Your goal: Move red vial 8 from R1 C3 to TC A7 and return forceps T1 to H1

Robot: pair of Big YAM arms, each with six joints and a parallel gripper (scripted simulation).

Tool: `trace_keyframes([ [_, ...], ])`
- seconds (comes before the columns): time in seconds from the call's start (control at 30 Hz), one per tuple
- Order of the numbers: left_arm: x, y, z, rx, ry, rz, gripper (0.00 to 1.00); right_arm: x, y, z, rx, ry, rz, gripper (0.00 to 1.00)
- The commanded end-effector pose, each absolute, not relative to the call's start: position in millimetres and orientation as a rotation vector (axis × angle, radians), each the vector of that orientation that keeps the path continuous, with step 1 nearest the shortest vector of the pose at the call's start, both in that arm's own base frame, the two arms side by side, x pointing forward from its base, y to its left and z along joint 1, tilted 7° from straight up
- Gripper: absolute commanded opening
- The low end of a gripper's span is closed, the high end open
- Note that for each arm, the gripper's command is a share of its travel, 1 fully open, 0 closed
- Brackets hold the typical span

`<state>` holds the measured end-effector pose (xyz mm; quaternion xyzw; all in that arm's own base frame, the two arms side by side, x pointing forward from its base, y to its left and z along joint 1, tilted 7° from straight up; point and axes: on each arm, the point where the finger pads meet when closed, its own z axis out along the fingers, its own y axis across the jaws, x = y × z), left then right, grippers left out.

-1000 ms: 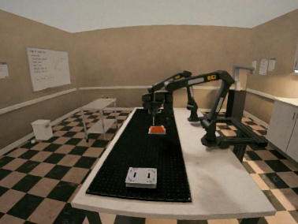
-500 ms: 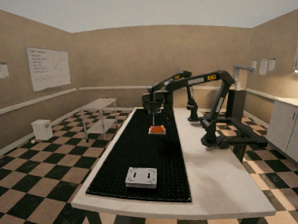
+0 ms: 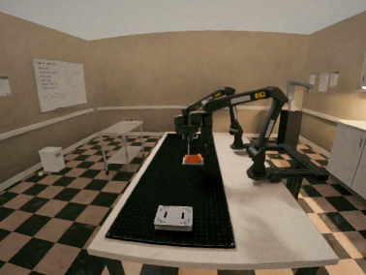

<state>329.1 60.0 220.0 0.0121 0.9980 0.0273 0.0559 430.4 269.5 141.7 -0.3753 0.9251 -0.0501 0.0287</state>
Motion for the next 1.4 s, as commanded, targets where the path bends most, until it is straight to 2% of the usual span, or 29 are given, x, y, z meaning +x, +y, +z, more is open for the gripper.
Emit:
trace_keyframes([
  [0.0,346.8,63.4,239.5,0.052,2.996,0.09,1.0,435.0,265.8,132.1,-1.161,2.862,-0.163,0.07],
  [1.37,346.8,63.4,239.5,0.052,2.996,0.09,1.0,435.4,265.4,124.7,-1.161,2.862,-0.163,0.07],
])
